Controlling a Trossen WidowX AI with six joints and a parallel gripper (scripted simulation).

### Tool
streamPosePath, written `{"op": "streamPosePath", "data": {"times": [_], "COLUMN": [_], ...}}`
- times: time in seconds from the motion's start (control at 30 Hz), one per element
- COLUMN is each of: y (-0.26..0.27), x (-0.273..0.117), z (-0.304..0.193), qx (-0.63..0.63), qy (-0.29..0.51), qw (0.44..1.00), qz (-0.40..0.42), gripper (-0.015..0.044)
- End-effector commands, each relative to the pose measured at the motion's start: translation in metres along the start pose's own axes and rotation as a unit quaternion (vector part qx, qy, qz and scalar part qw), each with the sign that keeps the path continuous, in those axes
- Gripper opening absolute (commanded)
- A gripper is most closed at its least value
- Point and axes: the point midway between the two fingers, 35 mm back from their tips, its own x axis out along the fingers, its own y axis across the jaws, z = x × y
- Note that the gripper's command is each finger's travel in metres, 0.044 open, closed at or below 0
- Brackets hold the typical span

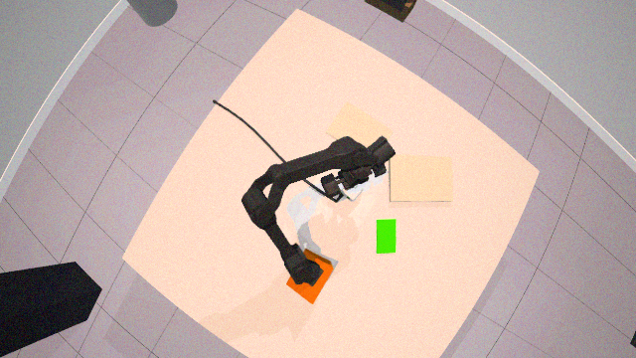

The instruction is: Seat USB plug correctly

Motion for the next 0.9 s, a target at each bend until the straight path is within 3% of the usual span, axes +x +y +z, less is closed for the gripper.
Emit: {"op": "streamPosePath", "data": {"times": [0.0, 0.87], "y": [-0.0001, -0.0001], "x": [0.0001, 0.0], "z": [-0.0002, -0.0002], "qx": [0.063, 0.392], "qy": [0.0, 0.0], "qw": [0.998, 0.92], "qz": [0.0, 0.0], "gripper": [0.0, 0.0]}}
